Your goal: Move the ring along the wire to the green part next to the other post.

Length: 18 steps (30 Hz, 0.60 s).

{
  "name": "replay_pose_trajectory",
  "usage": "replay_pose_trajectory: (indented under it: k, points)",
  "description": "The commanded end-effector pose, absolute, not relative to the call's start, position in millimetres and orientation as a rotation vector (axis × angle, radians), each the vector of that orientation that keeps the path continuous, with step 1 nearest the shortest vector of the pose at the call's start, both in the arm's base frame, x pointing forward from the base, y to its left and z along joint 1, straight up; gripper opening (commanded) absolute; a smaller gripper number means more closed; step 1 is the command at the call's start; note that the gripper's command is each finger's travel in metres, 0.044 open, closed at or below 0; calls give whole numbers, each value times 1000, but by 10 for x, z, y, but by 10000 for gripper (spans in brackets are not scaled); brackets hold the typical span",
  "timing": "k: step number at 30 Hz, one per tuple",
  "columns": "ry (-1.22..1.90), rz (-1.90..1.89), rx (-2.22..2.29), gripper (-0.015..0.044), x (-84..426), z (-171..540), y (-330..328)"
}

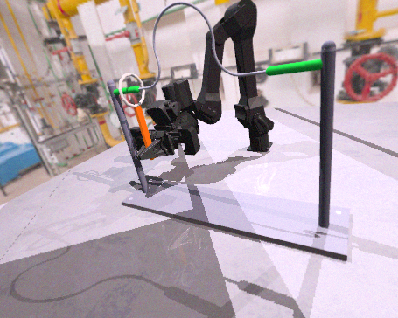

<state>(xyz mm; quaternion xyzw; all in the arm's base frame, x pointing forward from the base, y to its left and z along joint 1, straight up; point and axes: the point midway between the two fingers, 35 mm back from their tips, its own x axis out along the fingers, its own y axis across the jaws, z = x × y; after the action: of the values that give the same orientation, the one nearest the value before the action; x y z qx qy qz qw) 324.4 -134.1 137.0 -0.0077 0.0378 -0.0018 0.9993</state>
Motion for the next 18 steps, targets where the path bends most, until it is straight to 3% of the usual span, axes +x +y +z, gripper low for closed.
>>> replay_pose_trajectory:
  k: [1,18]
  points:
    - [74,-6,-13,-150,3251,1379,-1348]
    - [73,-7,-11,-150,3252,1379,-1273]
